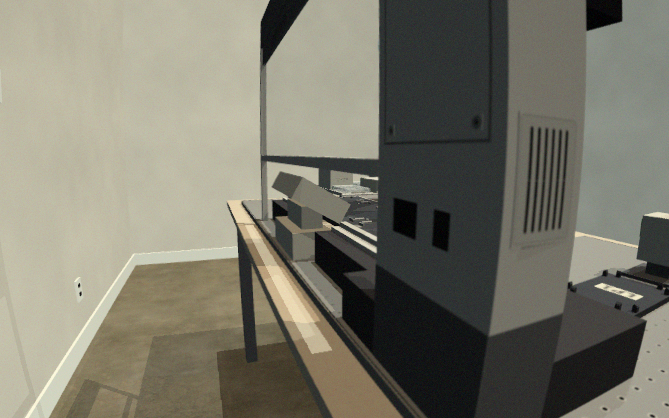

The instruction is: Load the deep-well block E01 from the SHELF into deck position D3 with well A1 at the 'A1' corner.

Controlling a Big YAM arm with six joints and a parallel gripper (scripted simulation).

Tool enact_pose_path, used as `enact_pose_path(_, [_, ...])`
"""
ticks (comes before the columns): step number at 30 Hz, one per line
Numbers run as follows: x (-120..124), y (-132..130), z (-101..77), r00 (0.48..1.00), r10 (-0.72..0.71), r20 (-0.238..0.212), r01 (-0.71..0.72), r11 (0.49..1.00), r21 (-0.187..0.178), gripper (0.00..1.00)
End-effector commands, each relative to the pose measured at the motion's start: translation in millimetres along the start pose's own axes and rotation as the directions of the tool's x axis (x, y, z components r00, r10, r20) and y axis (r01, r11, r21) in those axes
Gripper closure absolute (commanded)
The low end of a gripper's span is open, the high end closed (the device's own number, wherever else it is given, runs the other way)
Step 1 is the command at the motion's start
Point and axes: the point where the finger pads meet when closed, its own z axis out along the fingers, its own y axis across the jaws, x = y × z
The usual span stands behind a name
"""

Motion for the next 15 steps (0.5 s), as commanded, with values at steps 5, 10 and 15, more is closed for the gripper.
enact_pose_path(5, [-1, -7, 8.5, 1.0, -0.005, 0.007, 0.005, 1.0, 0.017, 0.0])
enact_pose_path(10, [-1, -7, 13.5, 1.0, -0.006, 0.007, 0.006, 1.0, 0.017, 0.0])
enact_pose_path(15, [-2, -7, 21.8, 1.0, -0.011, 0.009, 0.01, 1.0, 0.017, 0.0])
